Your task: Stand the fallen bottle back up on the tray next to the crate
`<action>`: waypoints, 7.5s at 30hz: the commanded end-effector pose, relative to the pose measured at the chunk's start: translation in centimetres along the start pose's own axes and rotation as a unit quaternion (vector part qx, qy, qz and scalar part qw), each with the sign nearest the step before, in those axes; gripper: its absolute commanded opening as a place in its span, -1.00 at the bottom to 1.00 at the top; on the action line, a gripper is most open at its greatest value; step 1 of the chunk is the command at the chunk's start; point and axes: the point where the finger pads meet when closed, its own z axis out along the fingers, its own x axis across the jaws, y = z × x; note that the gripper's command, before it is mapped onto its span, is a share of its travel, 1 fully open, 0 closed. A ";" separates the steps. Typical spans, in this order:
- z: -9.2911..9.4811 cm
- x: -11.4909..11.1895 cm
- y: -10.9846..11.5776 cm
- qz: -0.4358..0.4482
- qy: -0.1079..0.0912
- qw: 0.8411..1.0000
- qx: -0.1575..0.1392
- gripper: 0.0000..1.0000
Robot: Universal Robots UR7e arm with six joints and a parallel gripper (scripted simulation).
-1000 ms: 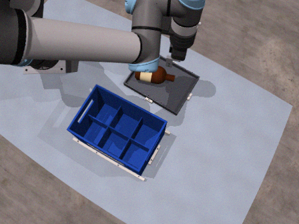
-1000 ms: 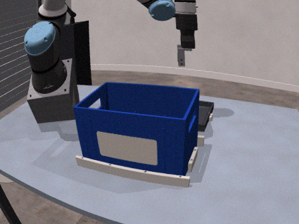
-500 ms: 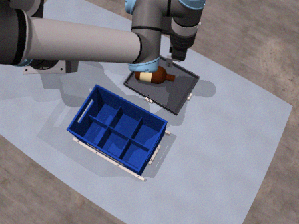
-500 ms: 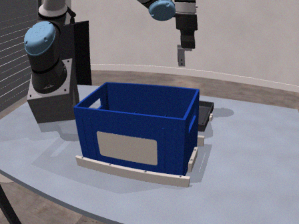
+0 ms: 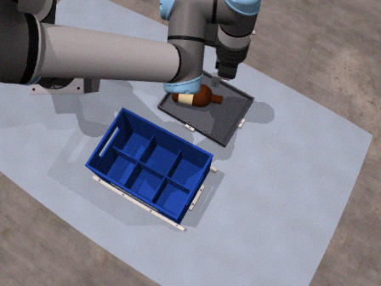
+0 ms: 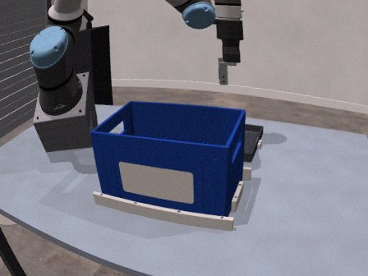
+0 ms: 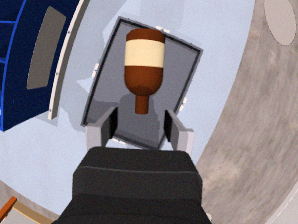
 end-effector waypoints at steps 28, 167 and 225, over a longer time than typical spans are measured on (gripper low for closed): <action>8.7 0.0 0.1 0.000 0.000 1.000 -0.001 1.00; 14.6 0.0 0.1 0.000 0.000 1.000 -0.001 1.00; 14.6 0.0 0.1 0.000 0.000 1.000 -0.001 -1.00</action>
